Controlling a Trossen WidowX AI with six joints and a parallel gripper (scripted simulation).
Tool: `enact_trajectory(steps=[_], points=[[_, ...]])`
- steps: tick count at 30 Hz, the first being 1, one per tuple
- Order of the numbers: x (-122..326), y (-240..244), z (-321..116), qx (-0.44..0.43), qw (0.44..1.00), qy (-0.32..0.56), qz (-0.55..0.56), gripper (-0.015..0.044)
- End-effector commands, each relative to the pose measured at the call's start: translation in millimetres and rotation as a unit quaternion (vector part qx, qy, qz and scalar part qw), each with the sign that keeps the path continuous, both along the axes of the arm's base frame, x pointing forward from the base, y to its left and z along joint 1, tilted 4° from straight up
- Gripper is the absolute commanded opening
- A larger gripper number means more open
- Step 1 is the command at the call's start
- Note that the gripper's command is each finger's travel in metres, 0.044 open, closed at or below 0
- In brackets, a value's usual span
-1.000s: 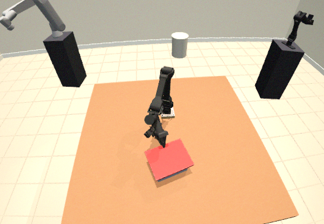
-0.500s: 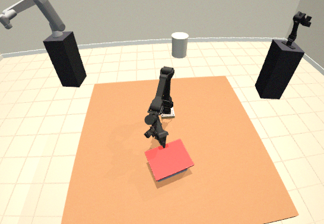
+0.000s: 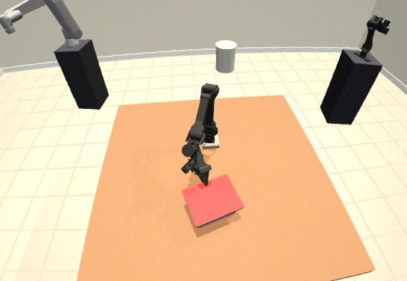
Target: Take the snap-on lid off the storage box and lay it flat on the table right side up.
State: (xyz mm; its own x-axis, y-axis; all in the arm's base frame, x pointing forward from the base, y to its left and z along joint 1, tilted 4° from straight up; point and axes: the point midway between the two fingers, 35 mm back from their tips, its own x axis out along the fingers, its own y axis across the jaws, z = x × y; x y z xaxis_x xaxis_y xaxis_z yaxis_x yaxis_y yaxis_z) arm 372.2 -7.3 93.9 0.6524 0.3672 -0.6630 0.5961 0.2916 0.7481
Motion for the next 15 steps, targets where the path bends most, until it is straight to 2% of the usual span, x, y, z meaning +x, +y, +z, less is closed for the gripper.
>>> enact_trajectory(steps=[1, 15], points=[[0.5, 0.4, -0.6, -0.001, 1.000, 0.001, -0.001, 0.0000], [2.6, 0.7, 17.7, 0.000, 1.000, 0.002, -0.001, 0.0000]])
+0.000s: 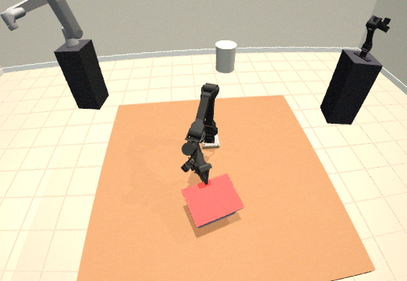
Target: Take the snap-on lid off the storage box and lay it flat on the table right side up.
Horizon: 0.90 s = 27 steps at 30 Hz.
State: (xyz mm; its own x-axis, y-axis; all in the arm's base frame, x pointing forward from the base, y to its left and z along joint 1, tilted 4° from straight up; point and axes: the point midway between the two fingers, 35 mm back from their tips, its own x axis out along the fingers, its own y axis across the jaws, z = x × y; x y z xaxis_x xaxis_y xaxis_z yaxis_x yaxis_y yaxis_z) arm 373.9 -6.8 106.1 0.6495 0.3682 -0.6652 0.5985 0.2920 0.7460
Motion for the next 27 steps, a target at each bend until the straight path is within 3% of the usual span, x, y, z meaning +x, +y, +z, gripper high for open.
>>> enact_trajectory(steps=[1, 27], points=[[1.2, 0.3, 6.8, 0.000, 1.000, 0.000, -0.002, 0.0000], [14.7, 6.2, 40.7, 0.000, 1.000, -0.001, -0.002, 0.0000]])
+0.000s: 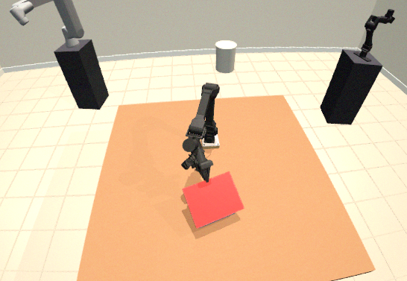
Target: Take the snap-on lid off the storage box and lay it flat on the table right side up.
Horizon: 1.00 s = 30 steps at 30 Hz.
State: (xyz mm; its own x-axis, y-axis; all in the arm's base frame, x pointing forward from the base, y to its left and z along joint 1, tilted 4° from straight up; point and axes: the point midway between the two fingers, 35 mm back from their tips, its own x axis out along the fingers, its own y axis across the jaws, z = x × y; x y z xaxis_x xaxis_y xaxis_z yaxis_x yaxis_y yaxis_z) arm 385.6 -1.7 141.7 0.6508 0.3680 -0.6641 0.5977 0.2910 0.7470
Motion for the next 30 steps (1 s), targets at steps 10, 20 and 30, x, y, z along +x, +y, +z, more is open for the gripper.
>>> enact_trajectory(steps=[10, 20, 30], points=[[11.4, 5.1, 18.1, 0.000, 1.000, 0.000, -0.001, 0.0000], [22.1, 10.4, 31.1, 0.000, 1.000, -0.001, -0.001, 0.0000], [27.6, 12.8, 44.1, 0.001, 1.000, -0.001, -0.001, 0.0000]])
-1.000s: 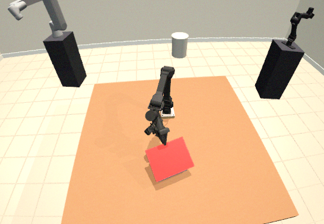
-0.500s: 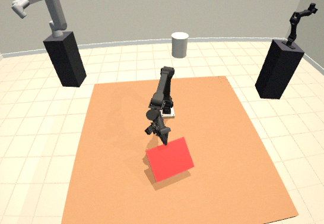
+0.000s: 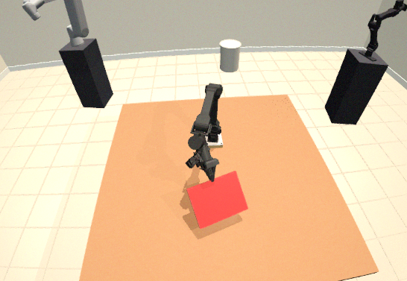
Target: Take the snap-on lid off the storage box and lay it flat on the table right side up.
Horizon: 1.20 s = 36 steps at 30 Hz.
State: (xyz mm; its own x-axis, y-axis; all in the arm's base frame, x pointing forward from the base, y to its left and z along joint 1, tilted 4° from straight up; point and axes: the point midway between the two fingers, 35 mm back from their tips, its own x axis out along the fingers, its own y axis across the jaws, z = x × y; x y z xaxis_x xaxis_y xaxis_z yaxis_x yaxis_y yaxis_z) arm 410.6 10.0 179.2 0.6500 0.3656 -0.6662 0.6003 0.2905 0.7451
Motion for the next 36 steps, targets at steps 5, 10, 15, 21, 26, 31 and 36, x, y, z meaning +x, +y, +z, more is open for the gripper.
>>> enact_trajectory(steps=[5, 10, 15, 21, 26, 31, 36], points=[[3.0, 1.2, 13.1, 0.001, 1.000, -0.002, 0.000, 0.0000], [3.3, 1.1, 19.6, 0.001, 1.000, -0.002, 0.000, 0.0000], [3.5, 1.0, 26.1, 0.001, 1.000, -0.002, 0.000, 0.0000], [3.8, 0.9, 33.9, 0.001, 1.000, -0.002, 0.000, 0.0000], [4.0, 0.8, 40.3, 0.001, 1.000, -0.002, 0.000, 0.0000], [4.3, 0.7, 46.8, 0.001, 1.000, -0.002, 0.000, 0.0000], [-0.4, 6.4, 41.2, 0.001, 1.000, -0.002, 0.000, 0.0000]])
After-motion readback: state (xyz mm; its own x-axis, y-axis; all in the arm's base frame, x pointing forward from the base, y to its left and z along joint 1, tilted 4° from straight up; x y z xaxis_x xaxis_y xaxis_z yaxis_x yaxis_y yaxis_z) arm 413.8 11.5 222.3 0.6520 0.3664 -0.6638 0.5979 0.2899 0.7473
